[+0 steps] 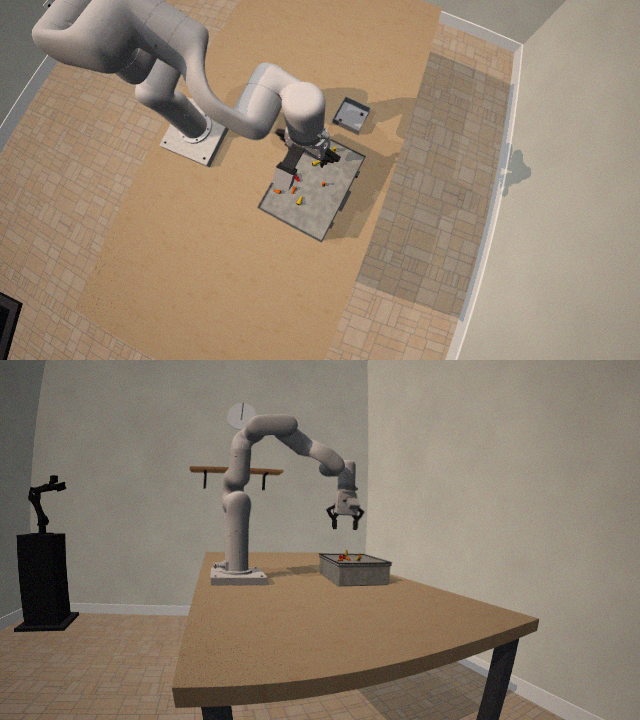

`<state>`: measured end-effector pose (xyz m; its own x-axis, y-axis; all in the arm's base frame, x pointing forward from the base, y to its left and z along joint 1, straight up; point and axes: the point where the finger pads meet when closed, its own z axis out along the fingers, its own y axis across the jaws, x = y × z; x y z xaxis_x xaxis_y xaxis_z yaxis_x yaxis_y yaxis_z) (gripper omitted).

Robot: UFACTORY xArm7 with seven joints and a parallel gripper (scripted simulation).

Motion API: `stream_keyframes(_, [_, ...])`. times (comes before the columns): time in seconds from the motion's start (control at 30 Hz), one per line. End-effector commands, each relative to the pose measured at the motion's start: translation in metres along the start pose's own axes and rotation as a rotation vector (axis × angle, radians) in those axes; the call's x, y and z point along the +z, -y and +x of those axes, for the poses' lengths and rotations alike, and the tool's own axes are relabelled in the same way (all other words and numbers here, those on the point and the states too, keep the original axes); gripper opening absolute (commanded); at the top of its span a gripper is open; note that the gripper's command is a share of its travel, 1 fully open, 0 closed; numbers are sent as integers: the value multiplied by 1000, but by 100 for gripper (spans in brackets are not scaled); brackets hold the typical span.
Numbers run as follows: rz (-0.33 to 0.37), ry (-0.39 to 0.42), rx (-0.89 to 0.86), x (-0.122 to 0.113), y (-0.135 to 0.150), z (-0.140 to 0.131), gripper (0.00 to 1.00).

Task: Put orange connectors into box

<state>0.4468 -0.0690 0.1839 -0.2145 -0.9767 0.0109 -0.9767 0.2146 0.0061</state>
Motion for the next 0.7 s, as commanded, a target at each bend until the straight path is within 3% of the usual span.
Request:
stream_keyframes(0.0, [4, 2, -67, 14, 16, -24, 100])
stream_keyframes(0.27, [4, 4, -105, 22, 22, -38, 100])
stream_keyframes(0.67, [4, 4, -107, 23, 23, -39, 100])
